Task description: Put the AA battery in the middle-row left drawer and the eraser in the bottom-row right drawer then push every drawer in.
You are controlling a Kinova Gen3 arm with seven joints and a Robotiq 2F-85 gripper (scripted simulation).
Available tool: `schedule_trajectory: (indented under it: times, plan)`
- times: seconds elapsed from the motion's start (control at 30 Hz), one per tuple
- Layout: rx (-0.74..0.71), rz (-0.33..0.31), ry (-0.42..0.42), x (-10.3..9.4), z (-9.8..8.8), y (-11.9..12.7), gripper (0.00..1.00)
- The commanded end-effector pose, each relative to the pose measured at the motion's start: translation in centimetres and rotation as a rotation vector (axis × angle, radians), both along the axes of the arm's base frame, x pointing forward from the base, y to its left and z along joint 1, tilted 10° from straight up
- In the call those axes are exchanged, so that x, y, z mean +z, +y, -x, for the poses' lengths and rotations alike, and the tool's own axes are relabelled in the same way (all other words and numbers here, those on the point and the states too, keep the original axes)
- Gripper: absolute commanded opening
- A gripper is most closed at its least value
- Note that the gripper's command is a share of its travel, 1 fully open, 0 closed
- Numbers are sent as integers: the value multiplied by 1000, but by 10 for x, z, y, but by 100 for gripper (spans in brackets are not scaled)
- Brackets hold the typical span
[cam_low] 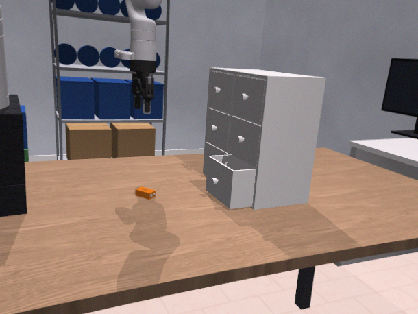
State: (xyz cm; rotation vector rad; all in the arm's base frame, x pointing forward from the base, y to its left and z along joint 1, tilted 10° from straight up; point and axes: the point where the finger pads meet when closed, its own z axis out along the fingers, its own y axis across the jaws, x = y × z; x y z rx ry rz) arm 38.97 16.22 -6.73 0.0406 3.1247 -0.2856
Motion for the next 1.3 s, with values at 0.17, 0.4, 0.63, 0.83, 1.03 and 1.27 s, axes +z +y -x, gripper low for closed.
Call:
schedule_trajectory:
  times: [0.17, 0.4, 0.63, 0.83, 1.03, 1.27]
  plan:
    - [0, -1, -1, 1, -1, 0, 100]
    - [-3, -1, -2, 1, -1, 0, 100]
    - [-22, -2, -5, 1, -1, -2, 100]
    - [-53, -2, -10, 2, -1, -4, 100]
    - [-101, -3, -18, 4, 0, -9, 100]
    - [-201, -5, -35, 7, 0, -18, 100]
